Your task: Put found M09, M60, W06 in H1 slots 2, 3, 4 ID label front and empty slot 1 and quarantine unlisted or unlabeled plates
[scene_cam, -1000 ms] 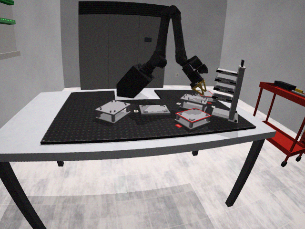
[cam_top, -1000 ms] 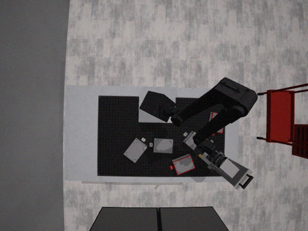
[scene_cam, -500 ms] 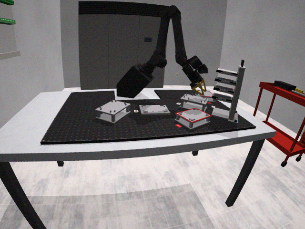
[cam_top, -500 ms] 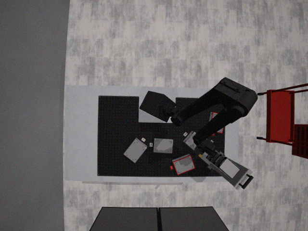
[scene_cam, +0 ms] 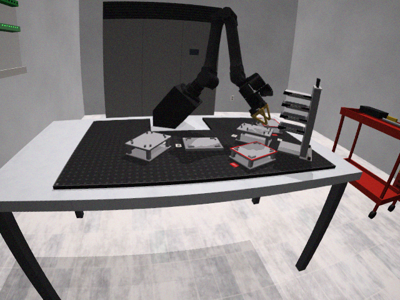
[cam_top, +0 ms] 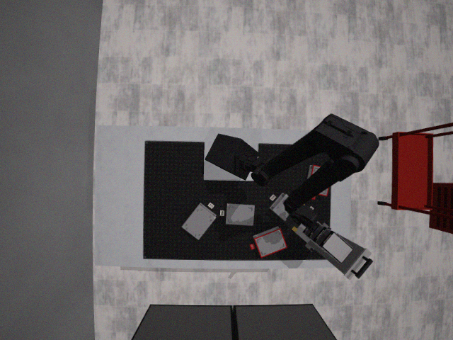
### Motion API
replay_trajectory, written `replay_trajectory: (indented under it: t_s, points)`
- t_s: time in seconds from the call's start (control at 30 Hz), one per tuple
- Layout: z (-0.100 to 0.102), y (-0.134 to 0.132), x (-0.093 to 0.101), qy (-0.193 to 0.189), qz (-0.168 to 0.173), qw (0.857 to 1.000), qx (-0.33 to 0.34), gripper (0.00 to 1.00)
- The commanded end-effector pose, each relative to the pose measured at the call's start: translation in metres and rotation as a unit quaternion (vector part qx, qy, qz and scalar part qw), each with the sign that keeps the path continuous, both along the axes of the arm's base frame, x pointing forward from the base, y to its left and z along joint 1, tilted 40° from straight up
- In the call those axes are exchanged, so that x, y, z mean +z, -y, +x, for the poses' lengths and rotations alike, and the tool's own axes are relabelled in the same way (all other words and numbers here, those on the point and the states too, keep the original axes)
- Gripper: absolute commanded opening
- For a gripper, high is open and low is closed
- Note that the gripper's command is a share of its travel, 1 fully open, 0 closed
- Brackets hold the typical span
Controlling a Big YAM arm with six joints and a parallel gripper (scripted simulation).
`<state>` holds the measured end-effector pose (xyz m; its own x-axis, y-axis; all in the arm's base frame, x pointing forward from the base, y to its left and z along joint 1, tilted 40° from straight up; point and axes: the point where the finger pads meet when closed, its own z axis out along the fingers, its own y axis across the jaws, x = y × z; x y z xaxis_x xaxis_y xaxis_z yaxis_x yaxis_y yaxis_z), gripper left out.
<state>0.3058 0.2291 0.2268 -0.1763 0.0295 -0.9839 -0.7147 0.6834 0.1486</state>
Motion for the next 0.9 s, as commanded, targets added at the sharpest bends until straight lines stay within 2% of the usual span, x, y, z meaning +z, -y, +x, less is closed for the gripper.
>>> replay_trajectory:
  t_s: [0.0,0.77,0.8,0.87]
  points:
    - [0.0043,-0.0017,0.0146,0.014,0.009,1.0,-0.001,1.0]
    - [0.0043,-0.0017,0.0146,0.014,0.009,1.0,-0.001,1.0]
    - [0.0012,0.0004,0.0055,0.008,0.009,1.0,-0.002,1.0]
    - [-0.0015,0.0056,0.01,0.017,0.014,1.0,-0.005,1.0]
